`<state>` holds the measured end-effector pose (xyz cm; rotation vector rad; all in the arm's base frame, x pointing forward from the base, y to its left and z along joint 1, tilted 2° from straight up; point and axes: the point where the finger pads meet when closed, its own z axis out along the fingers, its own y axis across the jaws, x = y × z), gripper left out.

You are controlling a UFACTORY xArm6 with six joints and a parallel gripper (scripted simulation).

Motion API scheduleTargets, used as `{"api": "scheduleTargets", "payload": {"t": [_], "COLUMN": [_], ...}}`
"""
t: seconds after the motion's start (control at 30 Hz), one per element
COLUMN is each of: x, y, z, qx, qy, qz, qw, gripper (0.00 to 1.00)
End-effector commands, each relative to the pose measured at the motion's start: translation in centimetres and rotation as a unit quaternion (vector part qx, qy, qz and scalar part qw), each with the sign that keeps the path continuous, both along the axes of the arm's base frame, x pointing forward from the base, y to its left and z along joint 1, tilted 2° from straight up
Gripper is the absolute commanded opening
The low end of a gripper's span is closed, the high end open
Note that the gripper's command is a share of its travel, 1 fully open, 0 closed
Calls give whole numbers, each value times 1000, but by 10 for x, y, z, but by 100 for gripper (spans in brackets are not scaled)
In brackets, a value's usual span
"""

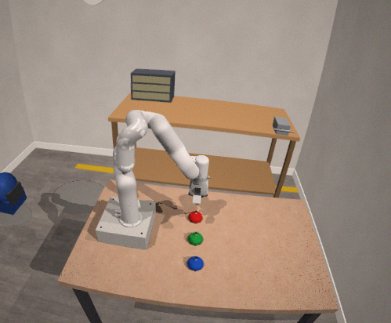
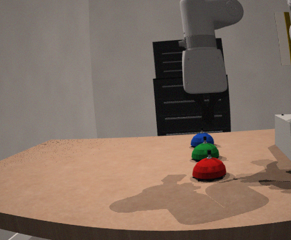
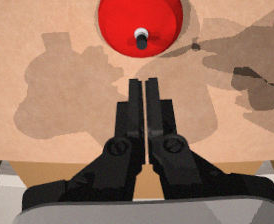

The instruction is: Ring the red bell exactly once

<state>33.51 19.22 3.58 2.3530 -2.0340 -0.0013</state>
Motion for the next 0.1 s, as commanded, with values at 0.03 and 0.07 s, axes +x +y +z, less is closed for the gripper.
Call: {"api": "scheduleTargets", "payload": {"t": [0.03,0.07], "x": [1,1], "y": [1,1], "z": [1,1], "qx": [1,1], "qy": [-2,-2], "qz": [0,0], "qw": [1000,1000], "gripper": [0,0]}}
